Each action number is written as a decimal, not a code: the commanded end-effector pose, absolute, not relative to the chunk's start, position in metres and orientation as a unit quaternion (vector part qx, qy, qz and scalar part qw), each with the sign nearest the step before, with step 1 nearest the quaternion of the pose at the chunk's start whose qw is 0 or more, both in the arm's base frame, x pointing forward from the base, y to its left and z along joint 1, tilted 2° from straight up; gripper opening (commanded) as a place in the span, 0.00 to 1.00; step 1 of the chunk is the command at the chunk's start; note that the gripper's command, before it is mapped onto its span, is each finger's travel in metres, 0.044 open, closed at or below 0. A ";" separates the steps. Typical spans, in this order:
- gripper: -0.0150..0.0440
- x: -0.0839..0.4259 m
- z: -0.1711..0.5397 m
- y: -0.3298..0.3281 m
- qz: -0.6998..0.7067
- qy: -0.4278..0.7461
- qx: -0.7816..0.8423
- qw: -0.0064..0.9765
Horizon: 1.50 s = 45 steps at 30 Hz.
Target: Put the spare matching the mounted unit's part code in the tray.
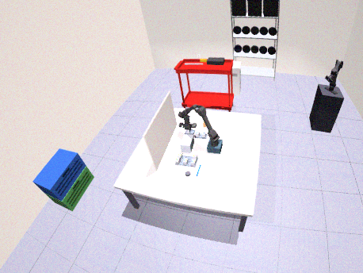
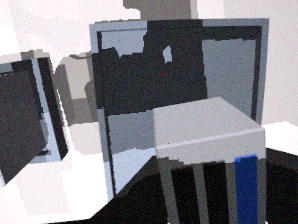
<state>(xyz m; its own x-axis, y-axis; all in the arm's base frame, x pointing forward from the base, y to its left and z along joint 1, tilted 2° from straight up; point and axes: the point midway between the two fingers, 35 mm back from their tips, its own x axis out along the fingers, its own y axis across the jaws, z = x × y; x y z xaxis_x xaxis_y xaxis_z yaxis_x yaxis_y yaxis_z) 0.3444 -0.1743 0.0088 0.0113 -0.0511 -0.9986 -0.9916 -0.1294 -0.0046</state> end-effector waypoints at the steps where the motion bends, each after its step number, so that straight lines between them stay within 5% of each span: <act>1: 0.25 0.344 0.005 -0.174 0.518 0.476 -0.547 0.453; 16: 0.25 0.341 -0.008 -0.174 0.518 0.476 -0.547 0.453; 33: 1.00 0.342 -0.003 -0.174 0.516 0.477 -0.546 0.455; 40: 1.00 0.340 0.098 -0.168 0.518 0.476 -0.547 0.453; 45: 1.00 0.340 0.101 -0.168 0.518 0.476 -0.547 0.453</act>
<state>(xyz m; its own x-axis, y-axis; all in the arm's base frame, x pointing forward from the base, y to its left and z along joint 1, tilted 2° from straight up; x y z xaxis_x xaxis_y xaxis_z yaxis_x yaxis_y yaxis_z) 0.3443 -0.1702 0.1067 0.0431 -0.0659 -0.9969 -0.9895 -0.1409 -0.0335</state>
